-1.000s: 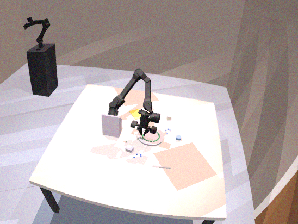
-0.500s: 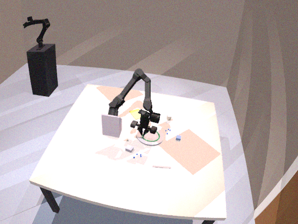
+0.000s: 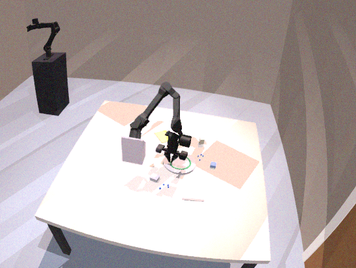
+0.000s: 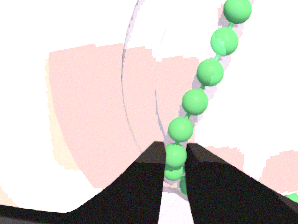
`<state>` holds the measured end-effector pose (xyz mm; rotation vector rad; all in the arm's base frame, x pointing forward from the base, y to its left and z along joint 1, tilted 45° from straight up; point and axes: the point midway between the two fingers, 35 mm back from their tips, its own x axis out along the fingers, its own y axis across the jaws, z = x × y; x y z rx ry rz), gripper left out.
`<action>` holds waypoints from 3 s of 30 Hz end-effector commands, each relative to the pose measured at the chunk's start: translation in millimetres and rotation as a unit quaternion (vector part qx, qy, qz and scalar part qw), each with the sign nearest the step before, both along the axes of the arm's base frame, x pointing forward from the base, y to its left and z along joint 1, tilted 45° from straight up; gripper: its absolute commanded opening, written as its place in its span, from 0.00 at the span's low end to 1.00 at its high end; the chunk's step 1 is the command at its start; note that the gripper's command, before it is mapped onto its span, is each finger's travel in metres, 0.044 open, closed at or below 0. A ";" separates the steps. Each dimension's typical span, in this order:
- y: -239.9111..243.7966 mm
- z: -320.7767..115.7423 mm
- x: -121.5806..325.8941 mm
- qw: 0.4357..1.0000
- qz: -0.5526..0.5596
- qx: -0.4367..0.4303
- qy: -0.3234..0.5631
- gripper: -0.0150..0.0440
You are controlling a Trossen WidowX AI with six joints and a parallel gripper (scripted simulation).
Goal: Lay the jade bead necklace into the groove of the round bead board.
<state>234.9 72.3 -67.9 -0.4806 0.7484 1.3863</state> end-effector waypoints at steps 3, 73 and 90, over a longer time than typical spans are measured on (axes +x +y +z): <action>0.0 0.0 0.1 1.000 0.000 0.000 0.000 0.25; -4.9 3.9 -6.1 1.000 -0.002 0.002 0.005 1.00; -16.6 29.5 1.1 0.974 -0.162 0.005 0.160 0.46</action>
